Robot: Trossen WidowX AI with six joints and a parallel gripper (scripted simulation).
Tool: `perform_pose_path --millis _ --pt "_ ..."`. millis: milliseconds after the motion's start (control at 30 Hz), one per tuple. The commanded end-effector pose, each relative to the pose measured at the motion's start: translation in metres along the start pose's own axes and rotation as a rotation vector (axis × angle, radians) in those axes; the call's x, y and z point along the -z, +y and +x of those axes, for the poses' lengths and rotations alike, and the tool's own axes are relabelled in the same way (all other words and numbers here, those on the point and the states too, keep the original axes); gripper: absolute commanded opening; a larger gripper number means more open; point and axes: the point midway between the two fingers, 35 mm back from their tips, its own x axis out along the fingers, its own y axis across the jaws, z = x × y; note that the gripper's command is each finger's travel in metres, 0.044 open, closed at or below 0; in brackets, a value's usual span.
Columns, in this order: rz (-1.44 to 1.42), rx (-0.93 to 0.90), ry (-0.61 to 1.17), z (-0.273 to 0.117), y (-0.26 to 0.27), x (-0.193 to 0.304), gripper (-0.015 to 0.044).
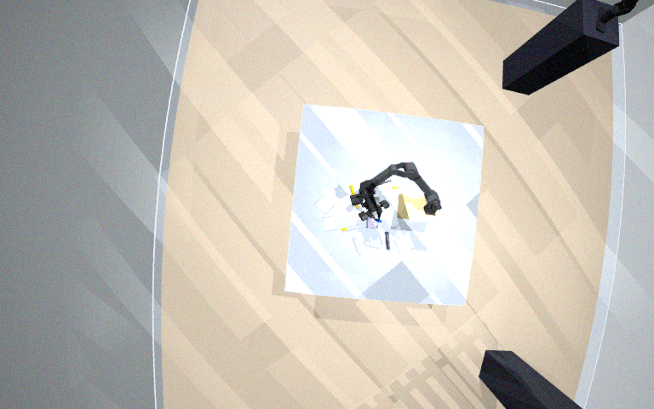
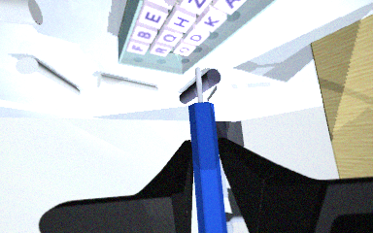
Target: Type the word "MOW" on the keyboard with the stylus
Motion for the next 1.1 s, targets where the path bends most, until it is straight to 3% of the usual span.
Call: perform_pose_path --millis 0,200,633,733,1067 --pt "0.005 -0.009 -0.006 -0.027 -0.010 -0.017 0.0000" --pt "0.009 -0.006 -0.003 -0.062 -0.031 -0.036 0.0000" --pt "0.009 -0.006 -0.003 -0.052 -0.033 -0.054 0.0000" --pt "0.009 -0.006 -0.003 -0.050 -0.033 -0.056 0.0079" --pt "0.009 -0.006 -0.003 -0.050 -0.033 -0.056 0.0081"
